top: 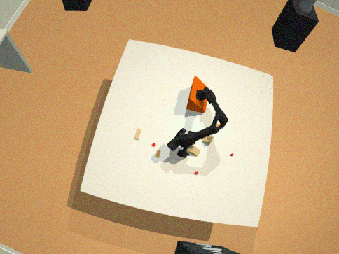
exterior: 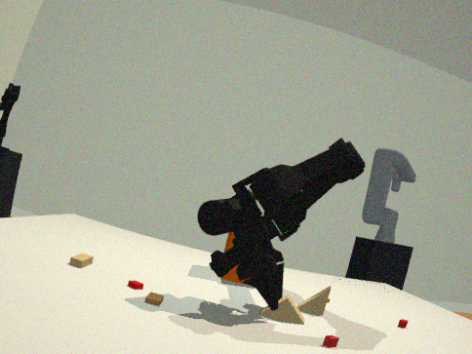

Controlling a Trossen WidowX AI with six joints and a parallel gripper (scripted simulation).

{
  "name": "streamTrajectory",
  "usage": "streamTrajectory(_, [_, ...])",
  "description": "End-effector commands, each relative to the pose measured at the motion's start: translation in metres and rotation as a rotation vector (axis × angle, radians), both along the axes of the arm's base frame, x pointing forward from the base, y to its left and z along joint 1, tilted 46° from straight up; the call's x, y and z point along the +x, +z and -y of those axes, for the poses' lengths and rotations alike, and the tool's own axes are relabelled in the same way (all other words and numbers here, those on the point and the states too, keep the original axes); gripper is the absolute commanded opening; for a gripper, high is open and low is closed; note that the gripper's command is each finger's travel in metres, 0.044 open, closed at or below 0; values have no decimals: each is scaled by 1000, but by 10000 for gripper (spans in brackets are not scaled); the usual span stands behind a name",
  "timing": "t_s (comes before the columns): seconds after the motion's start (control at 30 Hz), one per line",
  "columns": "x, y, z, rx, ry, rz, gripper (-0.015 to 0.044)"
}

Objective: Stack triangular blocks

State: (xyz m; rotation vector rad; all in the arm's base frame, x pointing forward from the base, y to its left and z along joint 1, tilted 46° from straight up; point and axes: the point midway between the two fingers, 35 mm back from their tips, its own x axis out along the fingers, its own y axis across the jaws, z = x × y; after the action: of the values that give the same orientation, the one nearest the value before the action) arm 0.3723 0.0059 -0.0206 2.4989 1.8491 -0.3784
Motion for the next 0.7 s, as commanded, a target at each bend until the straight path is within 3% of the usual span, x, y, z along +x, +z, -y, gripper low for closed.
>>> streamTrajectory(0.0, [1, 1, -19, 21, 14, 16, 440])
streamTrajectory(0.4, [2, 2, -21, 23, 15, 17, 440])
streamTrajectory(0.67, [2, 2, -20, 19, 15, 21, 230])
